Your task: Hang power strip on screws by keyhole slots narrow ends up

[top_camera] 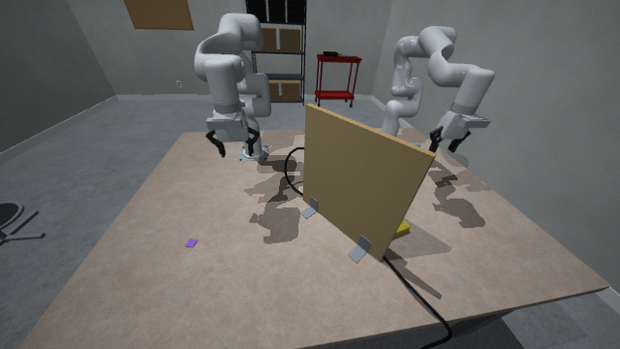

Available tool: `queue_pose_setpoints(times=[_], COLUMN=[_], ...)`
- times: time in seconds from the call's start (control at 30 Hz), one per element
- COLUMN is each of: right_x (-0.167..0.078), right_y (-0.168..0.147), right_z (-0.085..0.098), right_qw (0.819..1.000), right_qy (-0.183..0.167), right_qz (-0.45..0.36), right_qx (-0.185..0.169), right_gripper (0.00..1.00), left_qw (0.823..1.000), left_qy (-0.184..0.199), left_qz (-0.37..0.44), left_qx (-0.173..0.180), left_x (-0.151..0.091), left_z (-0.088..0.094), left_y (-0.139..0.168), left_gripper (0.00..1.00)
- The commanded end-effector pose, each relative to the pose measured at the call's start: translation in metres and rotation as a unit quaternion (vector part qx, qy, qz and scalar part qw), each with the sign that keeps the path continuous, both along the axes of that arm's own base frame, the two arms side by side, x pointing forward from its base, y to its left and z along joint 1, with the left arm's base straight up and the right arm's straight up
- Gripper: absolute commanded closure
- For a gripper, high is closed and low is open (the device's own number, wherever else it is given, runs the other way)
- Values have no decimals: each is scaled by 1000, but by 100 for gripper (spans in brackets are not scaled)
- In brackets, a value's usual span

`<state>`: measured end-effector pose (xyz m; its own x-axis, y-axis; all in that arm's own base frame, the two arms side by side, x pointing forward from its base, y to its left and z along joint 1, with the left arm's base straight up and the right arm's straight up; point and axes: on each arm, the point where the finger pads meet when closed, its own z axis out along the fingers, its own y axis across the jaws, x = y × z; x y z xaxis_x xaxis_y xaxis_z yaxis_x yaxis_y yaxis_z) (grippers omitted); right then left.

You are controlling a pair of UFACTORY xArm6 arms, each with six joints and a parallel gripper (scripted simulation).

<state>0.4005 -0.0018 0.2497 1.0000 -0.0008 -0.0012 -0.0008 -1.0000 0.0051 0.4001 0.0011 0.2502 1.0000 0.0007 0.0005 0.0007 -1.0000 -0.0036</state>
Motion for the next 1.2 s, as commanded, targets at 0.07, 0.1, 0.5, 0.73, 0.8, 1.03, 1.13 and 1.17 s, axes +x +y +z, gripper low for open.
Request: queue_pose_setpoints(times=[0.07, 0.1, 0.5, 0.73, 0.8, 1.03, 1.13, 1.17], right_x=[1, 1, 1, 1, 1, 1, 1, 1], right_y=[1, 1, 2, 2, 2, 2, 2, 2], right_z=[2, 2, 2, 2, 2, 2, 2, 2], right_qw=[1000, 1000, 1000, 1000, 1000, 1000, 1000, 1000], right_qy=[-3, -3, -3, -3, -3, -3, -3, -3], right_qz=[0, 0, 0, 0, 0, 0, 0, 0], right_qx=[2, 2, 3, 3, 3, 3, 3, 3], right_gripper=[0, 0, 0, 0, 0, 0, 0, 0], left_qw=[1000, 1000, 1000, 1000, 1000, 1000, 1000, 1000], left_qy=[-2, -2, -2, -2, -2, -2, -2, -2], left_qz=[0, 0, 0, 0, 0, 0, 0, 0], left_qx=[-2, -2, -2, -2, -2, -2, -2, -2], left_x=[1, 1, 1, 1, 1, 1, 1, 1], left_z=[2, 2, 1, 1, 1, 1, 1, 1], left_y=[-1, -1, -1, -1, -1, -1, -1, -1], left_gripper=[7, 7, 7, 7, 7, 7, 7, 7])
